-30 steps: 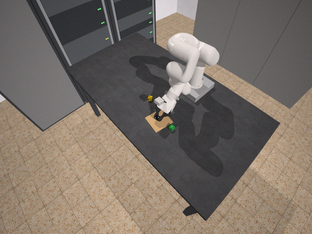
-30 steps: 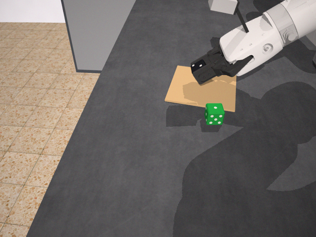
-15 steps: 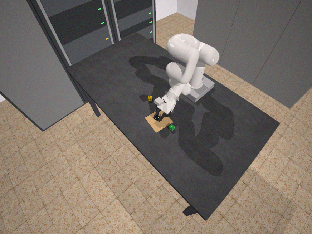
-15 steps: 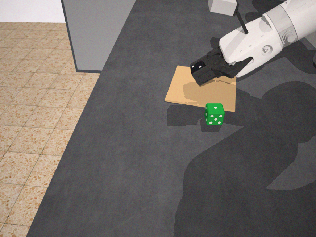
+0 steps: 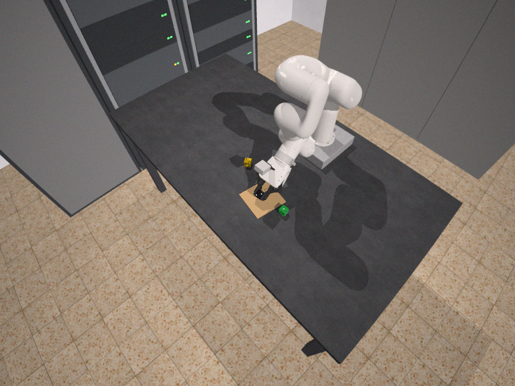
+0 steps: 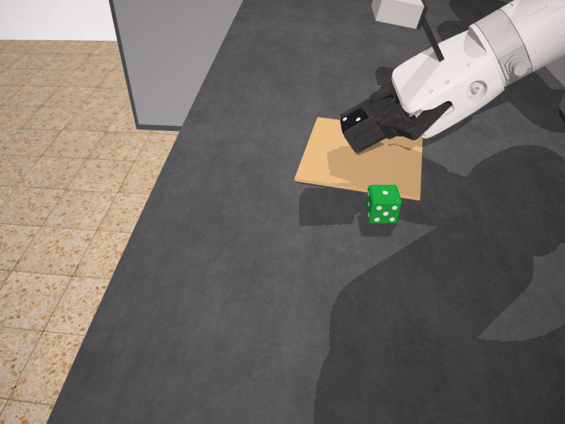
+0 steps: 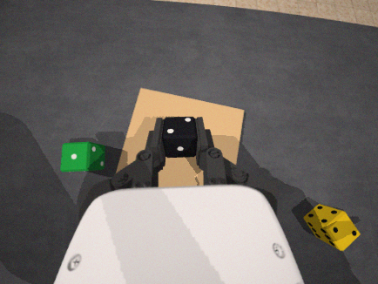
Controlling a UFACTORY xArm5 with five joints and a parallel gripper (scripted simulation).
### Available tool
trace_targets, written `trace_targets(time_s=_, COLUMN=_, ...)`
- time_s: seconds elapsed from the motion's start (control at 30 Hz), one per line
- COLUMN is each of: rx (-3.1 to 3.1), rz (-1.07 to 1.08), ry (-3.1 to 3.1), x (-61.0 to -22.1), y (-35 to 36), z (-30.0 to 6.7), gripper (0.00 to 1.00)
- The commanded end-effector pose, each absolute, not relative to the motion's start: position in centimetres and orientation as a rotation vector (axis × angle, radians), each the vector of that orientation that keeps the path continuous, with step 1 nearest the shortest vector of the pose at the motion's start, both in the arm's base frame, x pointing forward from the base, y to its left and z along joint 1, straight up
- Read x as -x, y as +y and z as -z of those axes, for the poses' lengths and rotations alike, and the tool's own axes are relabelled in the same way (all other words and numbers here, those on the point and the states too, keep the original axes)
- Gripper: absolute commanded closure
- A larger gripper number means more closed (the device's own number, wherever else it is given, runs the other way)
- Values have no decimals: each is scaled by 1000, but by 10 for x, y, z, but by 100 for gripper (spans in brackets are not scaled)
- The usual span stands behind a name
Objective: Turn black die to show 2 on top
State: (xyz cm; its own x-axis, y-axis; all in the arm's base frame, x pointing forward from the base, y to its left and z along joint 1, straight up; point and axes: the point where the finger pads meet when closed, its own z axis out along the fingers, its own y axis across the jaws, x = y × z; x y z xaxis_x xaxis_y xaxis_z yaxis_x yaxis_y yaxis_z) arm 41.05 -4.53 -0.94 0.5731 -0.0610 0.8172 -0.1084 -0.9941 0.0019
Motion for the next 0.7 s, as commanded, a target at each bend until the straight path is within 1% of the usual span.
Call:
trace_targets(time_s=0.0, rx=-2739, rz=-1423, ry=-148, x=-411, y=-45, z=9, gripper=73)
trace_targets(time_s=0.67, rx=-2739, rz=-1423, ry=-148, x=-411, y=-45, z=16, gripper=73)
